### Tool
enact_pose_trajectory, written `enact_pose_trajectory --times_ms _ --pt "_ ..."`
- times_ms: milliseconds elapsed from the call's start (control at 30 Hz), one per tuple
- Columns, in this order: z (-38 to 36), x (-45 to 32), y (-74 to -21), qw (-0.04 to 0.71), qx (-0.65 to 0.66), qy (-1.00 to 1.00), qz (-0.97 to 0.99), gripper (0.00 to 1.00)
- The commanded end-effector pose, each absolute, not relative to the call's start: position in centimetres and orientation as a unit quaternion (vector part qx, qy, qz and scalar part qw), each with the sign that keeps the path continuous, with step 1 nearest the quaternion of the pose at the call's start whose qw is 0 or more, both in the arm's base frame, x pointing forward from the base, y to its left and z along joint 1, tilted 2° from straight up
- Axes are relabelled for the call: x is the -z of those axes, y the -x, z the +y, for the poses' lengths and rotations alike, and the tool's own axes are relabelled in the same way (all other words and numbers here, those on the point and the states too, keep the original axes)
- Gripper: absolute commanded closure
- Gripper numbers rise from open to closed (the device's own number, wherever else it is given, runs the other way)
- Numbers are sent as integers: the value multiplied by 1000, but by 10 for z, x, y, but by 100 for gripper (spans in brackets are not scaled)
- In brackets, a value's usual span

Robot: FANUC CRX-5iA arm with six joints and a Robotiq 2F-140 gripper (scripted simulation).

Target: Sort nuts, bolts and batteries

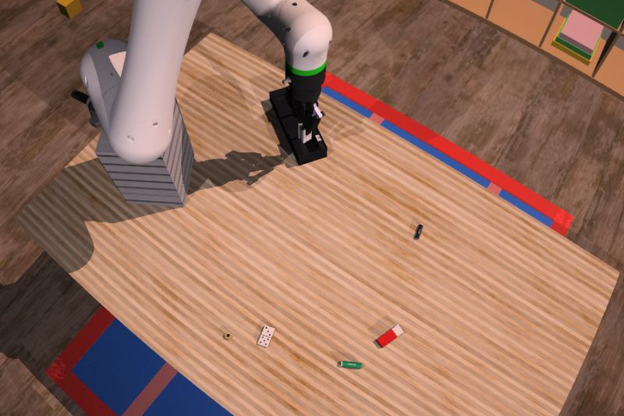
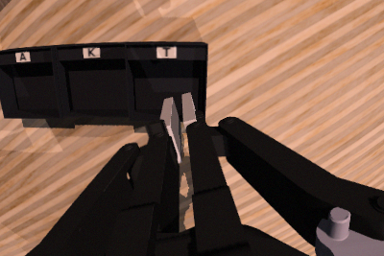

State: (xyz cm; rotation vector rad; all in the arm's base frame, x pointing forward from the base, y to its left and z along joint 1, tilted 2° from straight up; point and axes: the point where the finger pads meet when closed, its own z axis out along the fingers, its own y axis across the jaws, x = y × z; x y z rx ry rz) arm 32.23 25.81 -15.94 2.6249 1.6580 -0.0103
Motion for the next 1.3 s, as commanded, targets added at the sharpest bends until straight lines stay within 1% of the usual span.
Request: enact_pose_trajectory --times_ms 0,233,1033,1267 --pt "283 169 -314 20 3 -846 534 85" --pt "283 169 -314 20 3 -846 534 85" --pt "280 228 -315 20 3 -846 534 85" --pt "280 229 -315 20 3 -846 534 85"
